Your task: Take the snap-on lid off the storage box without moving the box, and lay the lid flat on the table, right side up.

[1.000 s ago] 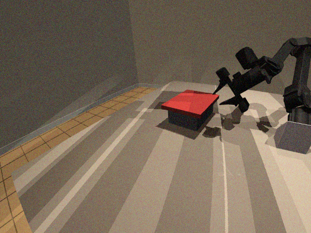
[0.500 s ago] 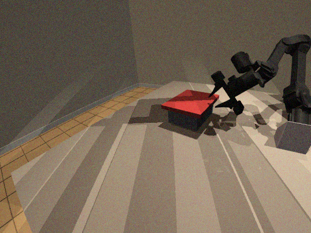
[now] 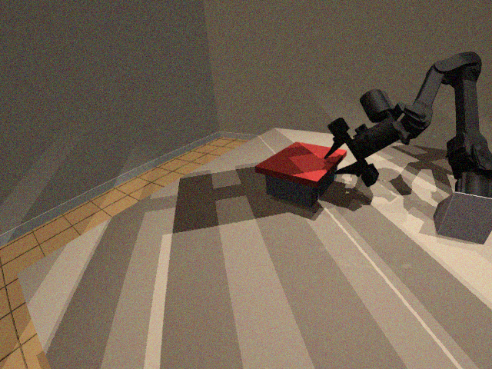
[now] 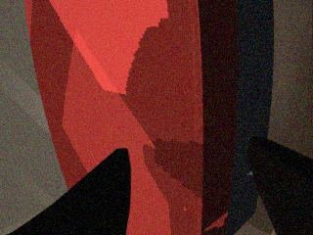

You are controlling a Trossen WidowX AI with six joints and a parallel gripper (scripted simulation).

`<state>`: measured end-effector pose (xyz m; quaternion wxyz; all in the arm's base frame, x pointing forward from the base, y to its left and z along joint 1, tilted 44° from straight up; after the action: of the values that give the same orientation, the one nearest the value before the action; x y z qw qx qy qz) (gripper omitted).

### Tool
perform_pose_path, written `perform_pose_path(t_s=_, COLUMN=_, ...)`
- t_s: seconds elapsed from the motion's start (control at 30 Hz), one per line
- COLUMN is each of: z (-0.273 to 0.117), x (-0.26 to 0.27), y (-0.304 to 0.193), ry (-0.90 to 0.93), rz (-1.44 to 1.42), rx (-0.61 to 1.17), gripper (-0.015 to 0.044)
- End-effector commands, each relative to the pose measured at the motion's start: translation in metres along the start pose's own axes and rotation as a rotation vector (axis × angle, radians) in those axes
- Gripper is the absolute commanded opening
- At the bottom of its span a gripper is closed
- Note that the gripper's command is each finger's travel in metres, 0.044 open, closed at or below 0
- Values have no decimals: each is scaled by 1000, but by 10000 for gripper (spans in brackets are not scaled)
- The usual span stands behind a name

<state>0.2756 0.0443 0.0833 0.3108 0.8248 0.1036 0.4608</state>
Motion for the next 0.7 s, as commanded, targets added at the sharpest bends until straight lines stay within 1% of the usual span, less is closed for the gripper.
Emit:
perform_pose_path(t_s=0.0, z=3, x=0, y=0, ry=2, rz=-5, rx=4, gripper=183)
perform_pose_path(t_s=0.03, z=3, x=0, y=0, ry=2, rz=-5, rx=4, gripper=156)
perform_pose_path(t_s=0.37, z=3, x=0, y=0, ry=2, rz=-5, rx=4, gripper=90)
perform_pose_path(t_s=0.47, z=3, x=0, y=0, ry=2, rz=-5, rx=4, gripper=11)
perform_pose_path(t_s=0.5, z=3, x=0, y=0, ry=2, rz=-5, rx=4, gripper=0)
perform_pose_path(t_s=0.67, z=2, x=0, y=0, ry=1, rz=-1, rx=-1, gripper=0)
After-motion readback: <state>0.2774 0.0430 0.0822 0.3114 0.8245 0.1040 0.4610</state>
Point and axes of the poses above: the point midway between the two fingers, 35 mm back from their tips, its own z axis out along the fingers, its own x axis across the jaws, y = z × x, the point moved 6 cm from there along -z, back along the fingers, and after that the axes turned 7 degrees about z, right-handed, at the moved point
